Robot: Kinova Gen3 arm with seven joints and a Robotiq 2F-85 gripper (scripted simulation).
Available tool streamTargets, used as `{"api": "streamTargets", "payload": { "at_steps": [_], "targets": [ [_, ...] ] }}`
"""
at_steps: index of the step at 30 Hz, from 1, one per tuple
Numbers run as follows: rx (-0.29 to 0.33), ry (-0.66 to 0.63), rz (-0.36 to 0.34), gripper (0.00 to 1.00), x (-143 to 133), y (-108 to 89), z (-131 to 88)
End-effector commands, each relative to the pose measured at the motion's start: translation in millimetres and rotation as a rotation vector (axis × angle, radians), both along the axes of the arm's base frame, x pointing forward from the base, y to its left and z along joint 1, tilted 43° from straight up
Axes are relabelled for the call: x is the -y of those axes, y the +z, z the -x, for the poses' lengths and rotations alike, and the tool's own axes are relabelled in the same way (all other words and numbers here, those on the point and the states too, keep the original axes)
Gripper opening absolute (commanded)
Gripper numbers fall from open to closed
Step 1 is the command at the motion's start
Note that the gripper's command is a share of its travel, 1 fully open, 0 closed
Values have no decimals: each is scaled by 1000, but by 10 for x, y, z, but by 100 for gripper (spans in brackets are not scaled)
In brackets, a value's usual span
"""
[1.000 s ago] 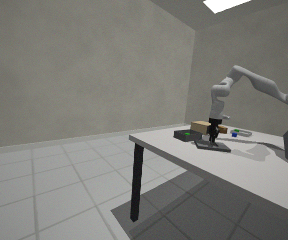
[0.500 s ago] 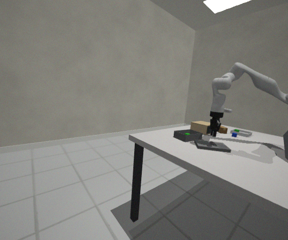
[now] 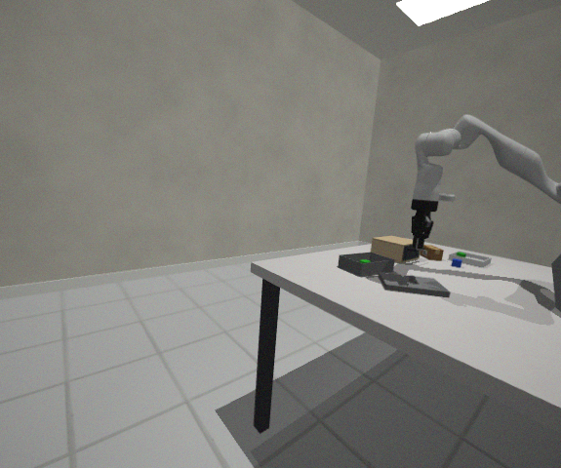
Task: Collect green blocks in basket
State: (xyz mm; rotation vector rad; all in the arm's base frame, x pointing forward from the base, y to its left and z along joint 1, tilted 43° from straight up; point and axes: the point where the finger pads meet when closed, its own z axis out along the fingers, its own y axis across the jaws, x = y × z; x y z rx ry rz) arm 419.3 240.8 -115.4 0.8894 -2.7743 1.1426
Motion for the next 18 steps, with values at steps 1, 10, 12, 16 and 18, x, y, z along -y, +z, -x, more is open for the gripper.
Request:
{"api": "streamTargets", "payload": {
  "at_steps": [1,10,12,16,18],
  "targets": [
    [-1,4,-12,40,-152,123,30],
    [-1,4,-12,40,-262,248,65],
    [-1,4,-12,40,-281,269,71],
    [-2,5,-11,40,-298,294,83],
    [-2,5,-10,40,-301,299,86]
  ]
}}
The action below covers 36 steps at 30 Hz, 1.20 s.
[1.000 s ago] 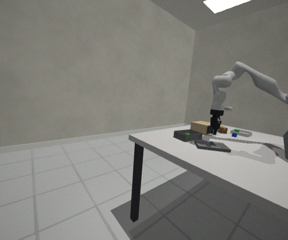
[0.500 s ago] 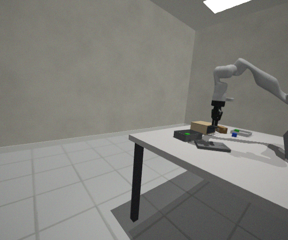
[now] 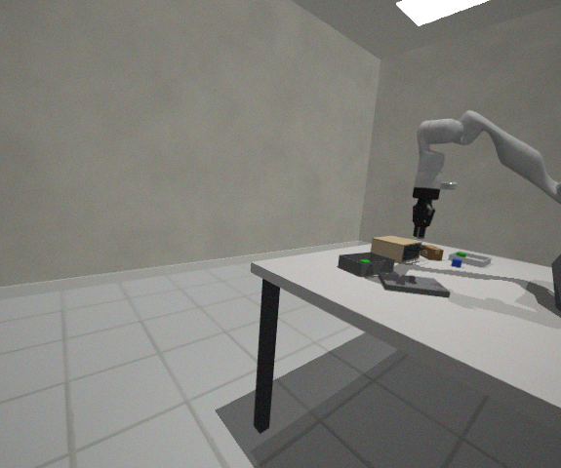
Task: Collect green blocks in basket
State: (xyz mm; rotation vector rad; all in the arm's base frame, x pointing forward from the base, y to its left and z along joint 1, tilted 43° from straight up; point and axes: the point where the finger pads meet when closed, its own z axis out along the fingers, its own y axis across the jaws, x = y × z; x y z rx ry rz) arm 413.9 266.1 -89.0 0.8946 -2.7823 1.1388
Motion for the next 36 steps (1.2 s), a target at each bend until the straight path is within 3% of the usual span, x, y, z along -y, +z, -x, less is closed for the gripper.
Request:
{"api": "streamTargets", "payload": {
  "at_steps": [1,15,20,23,32,36],
  "targets": [
    [-7,1,-4,40,-49,36,33],
    [0,-6,-7,40,-60,41,8],
    [73,-97,-25,40,-61,54,-210],
    [87,-114,-29,40,-64,70,-293],
    [399,-479,-111,40,49,397,-1282],
    [510,-597,-149,40,86,553,-1605]
  ]
}}
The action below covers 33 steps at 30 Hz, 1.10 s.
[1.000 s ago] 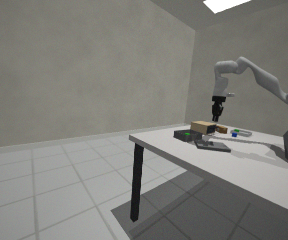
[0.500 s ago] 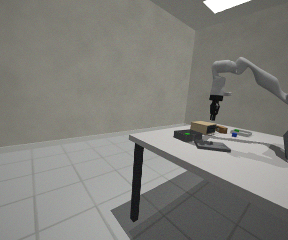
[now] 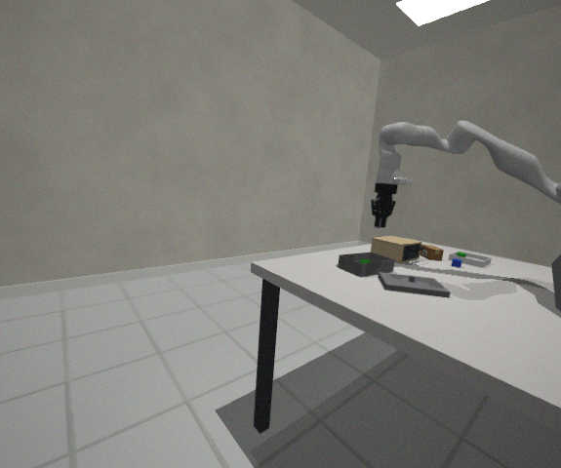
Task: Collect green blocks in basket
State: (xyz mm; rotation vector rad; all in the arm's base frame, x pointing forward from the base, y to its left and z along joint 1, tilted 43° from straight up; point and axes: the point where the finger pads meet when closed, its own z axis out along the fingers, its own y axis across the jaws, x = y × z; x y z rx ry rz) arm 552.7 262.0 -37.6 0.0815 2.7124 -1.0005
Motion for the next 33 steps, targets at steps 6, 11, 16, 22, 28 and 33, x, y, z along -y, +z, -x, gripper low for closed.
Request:
{"api": "streamTargets", "payload": {
  "at_steps": [6,11,16,22,28,33],
  "targets": [
    [105,-148,-34,40,76,130,-378],
    [120,-153,-49,40,57,131,-433],
    [119,-153,-47,40,61,132,-429],
    [120,-153,-48,65,60,142,-430],
    [120,-153,-48,65,60,142,-430],
    [120,-153,-48,65,60,142,-430]
  ]
}}
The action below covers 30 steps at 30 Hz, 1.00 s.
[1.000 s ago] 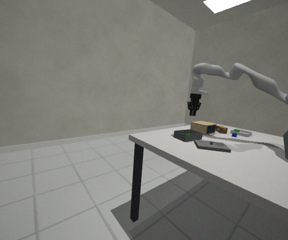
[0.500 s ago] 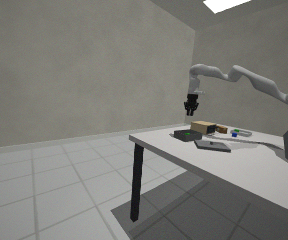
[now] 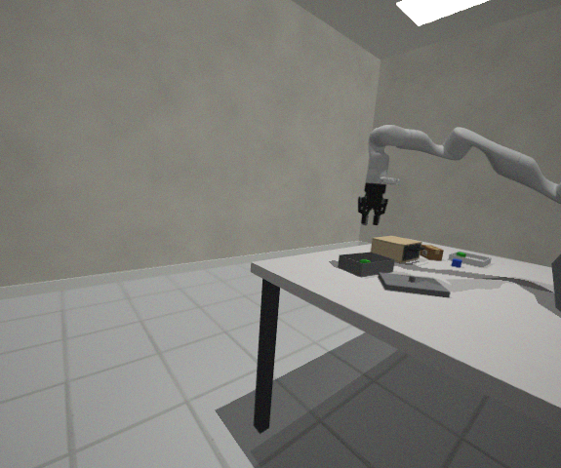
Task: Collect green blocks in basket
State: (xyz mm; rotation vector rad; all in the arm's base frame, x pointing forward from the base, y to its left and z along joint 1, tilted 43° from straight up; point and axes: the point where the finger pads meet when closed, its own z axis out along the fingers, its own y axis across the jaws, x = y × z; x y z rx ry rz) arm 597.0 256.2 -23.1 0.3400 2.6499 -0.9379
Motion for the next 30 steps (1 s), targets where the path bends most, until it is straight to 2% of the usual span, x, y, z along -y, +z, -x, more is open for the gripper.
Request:
{"api": "streamTargets", "payload": {
  "at_steps": [1,30],
  "targets": [
    [-1,-8,-2,65,2,-2,13],
    [-4,-8,1,65,25,-31,19]
  ]
}}
